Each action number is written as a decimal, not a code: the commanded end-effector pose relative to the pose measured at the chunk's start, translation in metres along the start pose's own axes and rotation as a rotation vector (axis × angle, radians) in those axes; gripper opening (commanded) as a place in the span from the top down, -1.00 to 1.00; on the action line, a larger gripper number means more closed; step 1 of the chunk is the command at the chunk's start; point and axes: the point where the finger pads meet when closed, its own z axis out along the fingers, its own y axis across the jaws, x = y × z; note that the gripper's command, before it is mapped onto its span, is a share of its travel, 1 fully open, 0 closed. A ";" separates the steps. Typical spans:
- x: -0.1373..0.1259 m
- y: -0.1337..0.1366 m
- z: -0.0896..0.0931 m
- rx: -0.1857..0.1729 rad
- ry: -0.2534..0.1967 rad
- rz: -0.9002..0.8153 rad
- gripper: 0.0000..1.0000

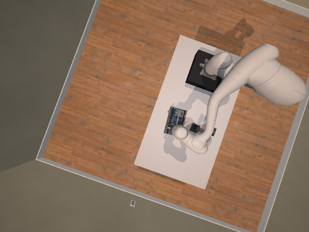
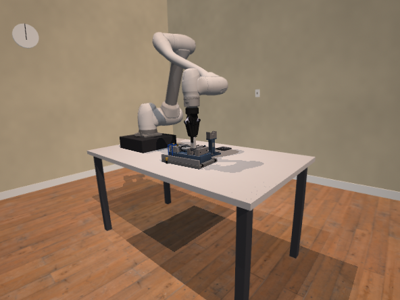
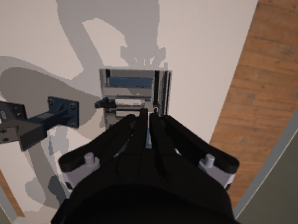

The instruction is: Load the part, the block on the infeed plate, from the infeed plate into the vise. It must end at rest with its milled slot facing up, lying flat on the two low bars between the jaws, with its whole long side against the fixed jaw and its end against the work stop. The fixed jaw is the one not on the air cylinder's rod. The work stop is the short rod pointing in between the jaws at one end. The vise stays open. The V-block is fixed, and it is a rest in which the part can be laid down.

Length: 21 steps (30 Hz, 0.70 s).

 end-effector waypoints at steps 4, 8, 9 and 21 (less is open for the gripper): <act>0.000 -0.001 0.000 0.000 0.000 0.000 1.00; 0.000 -0.002 0.000 0.000 0.000 0.000 1.00; 0.000 -0.003 0.000 0.000 0.000 0.000 1.00; 0.000 -0.005 0.000 0.000 0.000 0.000 1.00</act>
